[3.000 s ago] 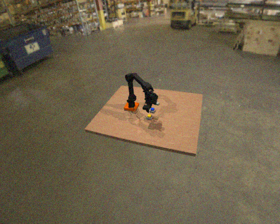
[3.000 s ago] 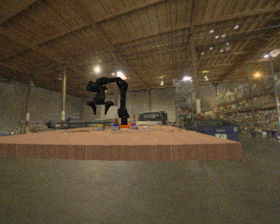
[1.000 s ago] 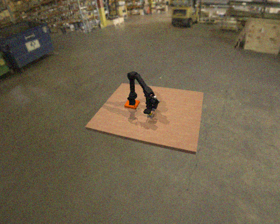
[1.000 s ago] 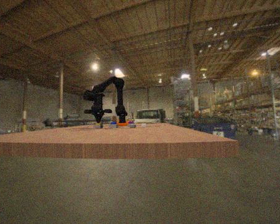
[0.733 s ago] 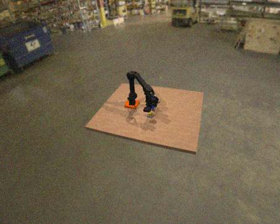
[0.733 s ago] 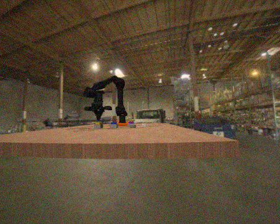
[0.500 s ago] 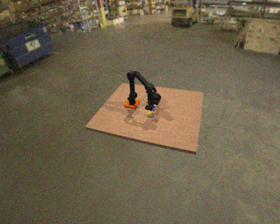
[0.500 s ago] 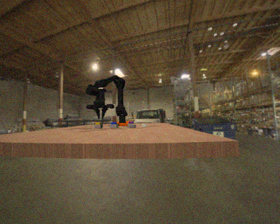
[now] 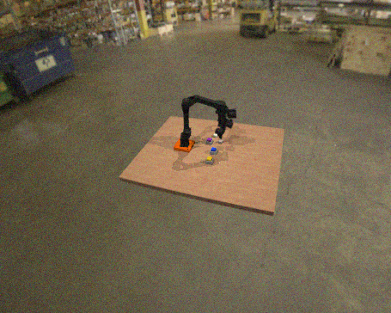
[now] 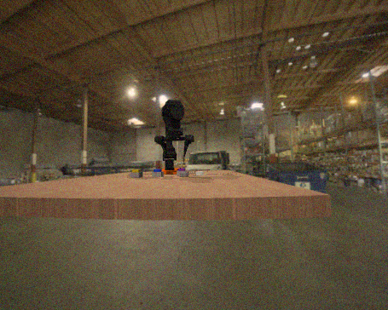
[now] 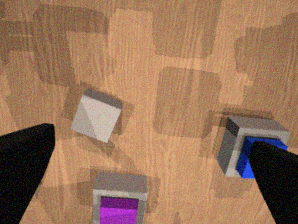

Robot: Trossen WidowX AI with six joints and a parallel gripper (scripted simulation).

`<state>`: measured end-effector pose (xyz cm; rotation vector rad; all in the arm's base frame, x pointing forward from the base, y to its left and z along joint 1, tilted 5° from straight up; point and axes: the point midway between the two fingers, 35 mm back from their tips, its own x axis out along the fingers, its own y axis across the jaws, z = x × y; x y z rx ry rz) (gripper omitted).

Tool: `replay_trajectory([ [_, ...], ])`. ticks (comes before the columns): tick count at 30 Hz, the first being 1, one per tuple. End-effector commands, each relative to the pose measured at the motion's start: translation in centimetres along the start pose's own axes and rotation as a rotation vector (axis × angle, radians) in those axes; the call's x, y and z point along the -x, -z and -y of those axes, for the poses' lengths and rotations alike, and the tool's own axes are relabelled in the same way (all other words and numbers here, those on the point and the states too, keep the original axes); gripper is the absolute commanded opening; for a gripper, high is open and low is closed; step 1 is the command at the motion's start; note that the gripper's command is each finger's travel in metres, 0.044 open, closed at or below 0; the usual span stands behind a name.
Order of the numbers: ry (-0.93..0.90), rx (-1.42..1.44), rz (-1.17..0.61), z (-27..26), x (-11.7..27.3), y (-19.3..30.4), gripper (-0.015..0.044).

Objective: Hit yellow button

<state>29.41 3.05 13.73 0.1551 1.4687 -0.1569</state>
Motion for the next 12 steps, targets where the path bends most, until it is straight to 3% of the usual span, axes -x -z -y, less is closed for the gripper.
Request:
replay_trajectory([
  [1, -0.001, 0.000, 0.003, -5.7, 1.2, 1.9, 0.0400],
  [6, -0.008, 0.000, 0.009, -11.1, 2.6, 5.0, 0.0400],
  [12, -0.008, 0.000, 0.009, -11.2, 2.6, 5.1, 0.0400],
])
